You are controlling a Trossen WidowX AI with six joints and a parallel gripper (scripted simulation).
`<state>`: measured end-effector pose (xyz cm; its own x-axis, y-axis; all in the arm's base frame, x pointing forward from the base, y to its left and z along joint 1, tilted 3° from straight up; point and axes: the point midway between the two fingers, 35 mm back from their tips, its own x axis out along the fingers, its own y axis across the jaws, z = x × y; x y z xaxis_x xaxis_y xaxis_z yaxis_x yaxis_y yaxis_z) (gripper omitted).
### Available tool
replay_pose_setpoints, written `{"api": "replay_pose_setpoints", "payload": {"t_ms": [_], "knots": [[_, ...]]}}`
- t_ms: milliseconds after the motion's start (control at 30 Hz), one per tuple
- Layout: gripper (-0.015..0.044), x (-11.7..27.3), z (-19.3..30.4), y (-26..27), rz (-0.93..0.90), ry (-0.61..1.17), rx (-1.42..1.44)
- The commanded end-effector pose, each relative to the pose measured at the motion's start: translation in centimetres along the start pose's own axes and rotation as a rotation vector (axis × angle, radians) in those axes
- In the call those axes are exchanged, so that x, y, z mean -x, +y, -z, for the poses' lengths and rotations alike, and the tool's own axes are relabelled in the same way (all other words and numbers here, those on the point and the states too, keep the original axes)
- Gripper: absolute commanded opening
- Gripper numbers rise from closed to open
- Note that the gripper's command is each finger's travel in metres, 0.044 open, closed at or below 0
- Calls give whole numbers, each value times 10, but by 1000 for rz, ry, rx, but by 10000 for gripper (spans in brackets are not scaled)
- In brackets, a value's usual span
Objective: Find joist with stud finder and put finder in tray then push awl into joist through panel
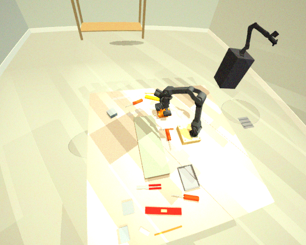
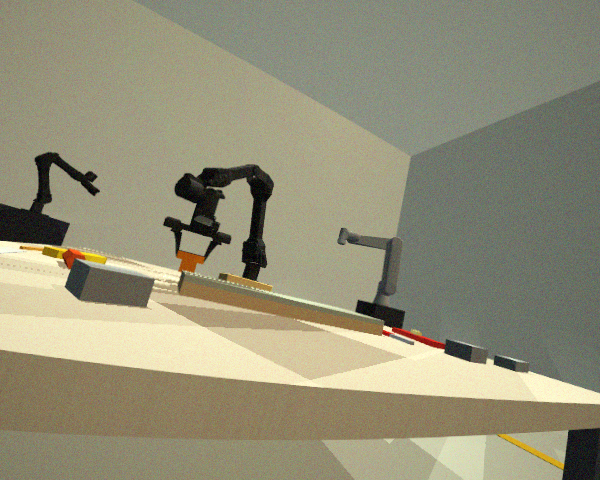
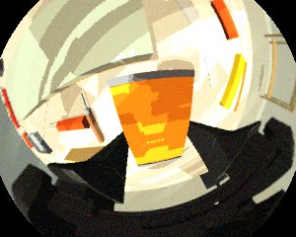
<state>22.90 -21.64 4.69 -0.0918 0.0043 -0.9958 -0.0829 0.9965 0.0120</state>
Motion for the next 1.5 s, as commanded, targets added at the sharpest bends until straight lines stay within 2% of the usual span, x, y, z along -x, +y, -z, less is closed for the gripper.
{"api": "replay_pose_setpoints", "payload": {"t_ms": [0,1467], "knots": [[0,2,-1,-4,9,1,10],[0,-1,-1,7,256,1,-14]]}}
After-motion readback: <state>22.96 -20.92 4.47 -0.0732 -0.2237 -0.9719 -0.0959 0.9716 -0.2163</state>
